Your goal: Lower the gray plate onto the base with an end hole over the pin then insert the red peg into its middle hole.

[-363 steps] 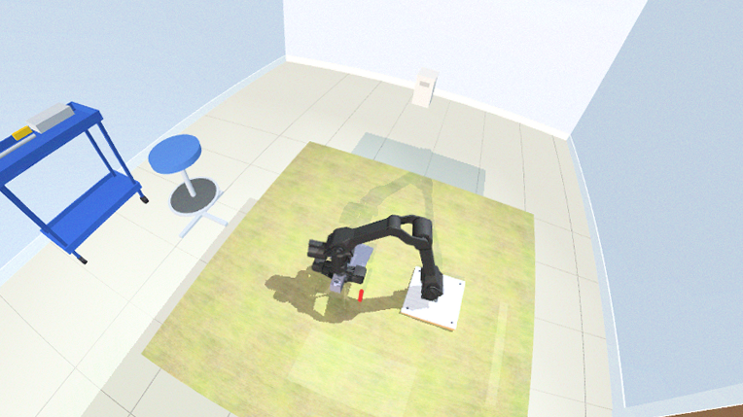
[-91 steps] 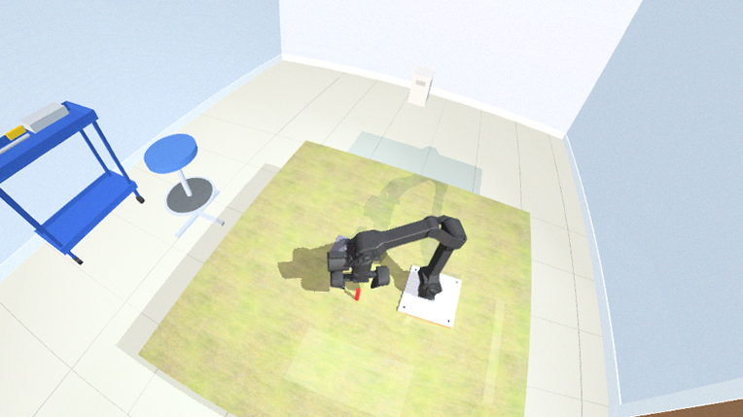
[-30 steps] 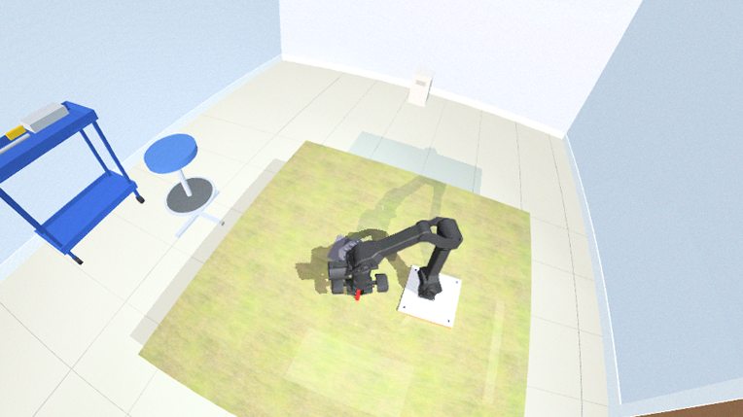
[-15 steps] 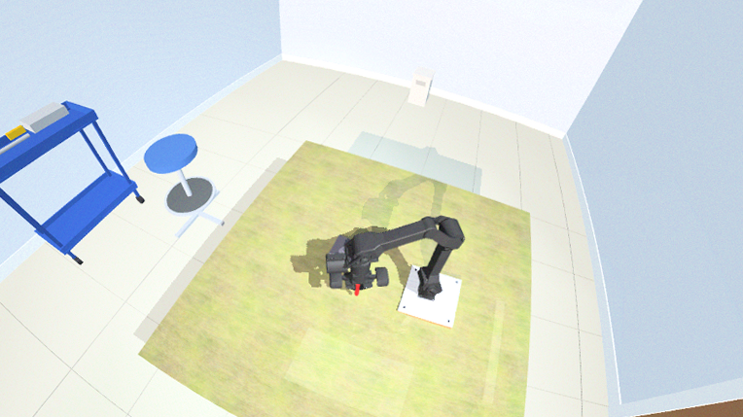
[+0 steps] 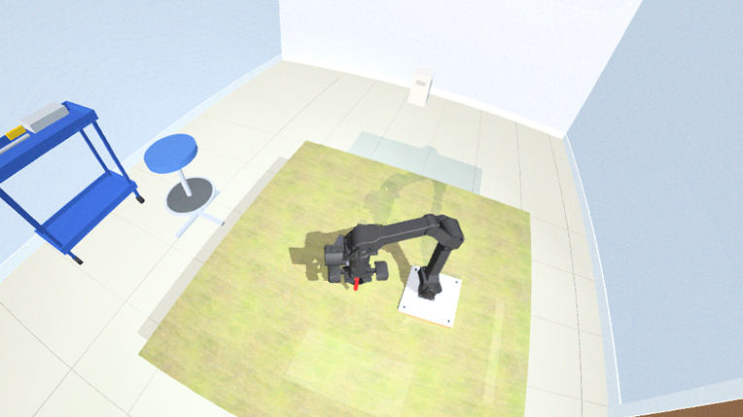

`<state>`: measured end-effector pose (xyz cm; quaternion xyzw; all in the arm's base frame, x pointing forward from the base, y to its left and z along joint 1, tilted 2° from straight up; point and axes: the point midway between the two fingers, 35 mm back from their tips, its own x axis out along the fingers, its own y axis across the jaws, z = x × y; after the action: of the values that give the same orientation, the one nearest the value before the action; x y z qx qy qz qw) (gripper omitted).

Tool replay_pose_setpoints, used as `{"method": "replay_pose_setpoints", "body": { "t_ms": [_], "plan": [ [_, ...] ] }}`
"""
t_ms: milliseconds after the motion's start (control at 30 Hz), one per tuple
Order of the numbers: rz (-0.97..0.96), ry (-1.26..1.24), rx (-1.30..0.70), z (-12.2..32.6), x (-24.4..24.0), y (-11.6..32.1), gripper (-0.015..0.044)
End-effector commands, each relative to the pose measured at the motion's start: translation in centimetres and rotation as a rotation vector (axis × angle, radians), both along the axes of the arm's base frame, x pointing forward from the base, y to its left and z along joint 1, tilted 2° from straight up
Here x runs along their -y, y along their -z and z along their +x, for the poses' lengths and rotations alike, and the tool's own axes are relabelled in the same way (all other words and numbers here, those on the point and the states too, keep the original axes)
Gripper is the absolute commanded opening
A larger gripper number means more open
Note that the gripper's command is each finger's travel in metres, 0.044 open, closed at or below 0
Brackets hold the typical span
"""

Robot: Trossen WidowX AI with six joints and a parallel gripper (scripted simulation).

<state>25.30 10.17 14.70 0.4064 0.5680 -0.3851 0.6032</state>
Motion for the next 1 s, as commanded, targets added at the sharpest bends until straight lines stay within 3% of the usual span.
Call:
{"method": "replay_pose_setpoints", "body": {
  "t_ms": [0, 967],
  "plan": [
    [0.002, 0.002, -0.001, 0.6, 0.7, -0.1, 0.0],
    [-0.003, 0.004, 0.006, 4.9, 7.9, -0.6, 0.0]
  ]
}}
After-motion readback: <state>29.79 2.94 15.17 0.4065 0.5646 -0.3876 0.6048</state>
